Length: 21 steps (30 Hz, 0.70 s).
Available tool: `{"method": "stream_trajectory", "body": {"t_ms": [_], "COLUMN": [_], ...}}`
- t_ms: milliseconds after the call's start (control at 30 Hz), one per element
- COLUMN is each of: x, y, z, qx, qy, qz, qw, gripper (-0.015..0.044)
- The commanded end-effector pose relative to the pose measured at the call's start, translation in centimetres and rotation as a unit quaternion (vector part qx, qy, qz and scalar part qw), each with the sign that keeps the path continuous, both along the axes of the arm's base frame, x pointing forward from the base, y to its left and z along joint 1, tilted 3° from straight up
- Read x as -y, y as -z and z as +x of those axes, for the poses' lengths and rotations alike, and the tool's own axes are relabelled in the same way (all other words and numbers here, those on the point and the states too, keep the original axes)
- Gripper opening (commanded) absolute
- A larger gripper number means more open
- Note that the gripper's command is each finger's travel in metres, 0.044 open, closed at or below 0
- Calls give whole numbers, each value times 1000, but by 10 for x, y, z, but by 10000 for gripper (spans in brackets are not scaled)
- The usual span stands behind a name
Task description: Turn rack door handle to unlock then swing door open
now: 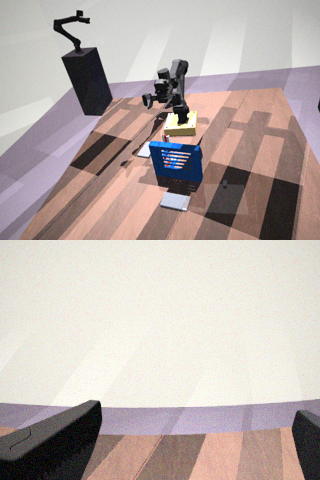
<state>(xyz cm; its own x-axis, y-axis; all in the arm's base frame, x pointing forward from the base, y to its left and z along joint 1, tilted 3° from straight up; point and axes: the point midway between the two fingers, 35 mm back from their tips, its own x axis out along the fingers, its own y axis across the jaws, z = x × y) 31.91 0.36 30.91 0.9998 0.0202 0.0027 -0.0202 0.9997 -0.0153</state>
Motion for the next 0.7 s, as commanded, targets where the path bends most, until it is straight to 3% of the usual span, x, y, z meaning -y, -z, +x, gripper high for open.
{"method": "stream_trajectory", "body": {"t_ms": [0, 133, 667], "x": [0, 0, -2], "y": [0, 7, 41], "z": [0, 9, 39], "qx": [-2, -41, -226], "qy": [0, 1, 7], "qz": [0, 3, 11], "qw": [1000, 999, 974], "gripper": [374, 280, 280]}}
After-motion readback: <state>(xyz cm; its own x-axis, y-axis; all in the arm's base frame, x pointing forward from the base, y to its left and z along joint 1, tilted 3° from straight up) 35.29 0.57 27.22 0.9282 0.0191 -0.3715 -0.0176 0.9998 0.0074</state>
